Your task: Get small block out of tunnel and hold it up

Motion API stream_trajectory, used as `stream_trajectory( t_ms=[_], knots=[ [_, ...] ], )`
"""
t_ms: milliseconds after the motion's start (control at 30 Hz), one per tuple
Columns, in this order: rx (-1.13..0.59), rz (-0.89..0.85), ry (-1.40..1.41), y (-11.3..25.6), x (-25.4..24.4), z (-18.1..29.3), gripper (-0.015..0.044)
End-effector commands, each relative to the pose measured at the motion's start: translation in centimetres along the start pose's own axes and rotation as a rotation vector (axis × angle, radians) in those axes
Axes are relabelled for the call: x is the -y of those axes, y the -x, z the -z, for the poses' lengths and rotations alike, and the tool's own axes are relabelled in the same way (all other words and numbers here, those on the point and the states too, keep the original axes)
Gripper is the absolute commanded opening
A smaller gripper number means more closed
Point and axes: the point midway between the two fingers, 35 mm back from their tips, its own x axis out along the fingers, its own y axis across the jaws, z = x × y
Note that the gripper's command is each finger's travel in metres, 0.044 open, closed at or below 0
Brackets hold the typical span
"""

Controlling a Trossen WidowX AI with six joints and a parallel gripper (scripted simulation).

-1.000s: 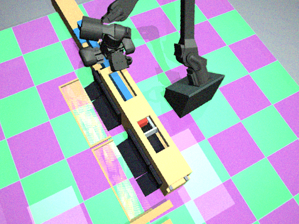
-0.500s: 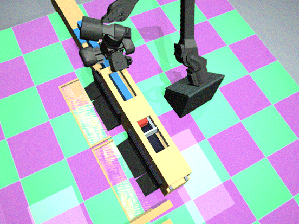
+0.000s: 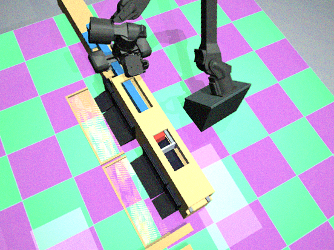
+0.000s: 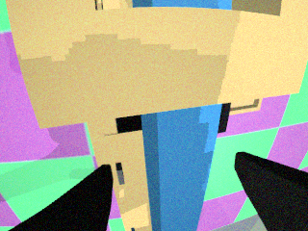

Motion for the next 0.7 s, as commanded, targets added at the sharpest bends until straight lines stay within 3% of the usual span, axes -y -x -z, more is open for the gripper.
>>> stream_trajectory(
  t_ms=[0, 100, 267, 667],
  knots=[
    [0.014, 0.011, -0.002, 1.7, 0.5, 0.6, 0.0420],
    [0.016, 0.008, 0.003, 1.3, 0.4, 0.6, 0.0440],
    [0.018, 0.013, 0.000, 0.8, 0.5, 5.4, 0.0440],
    [0.019, 0.012, 0.000, -0.2, 0.4, 5.2, 0.0440]
  ],
)
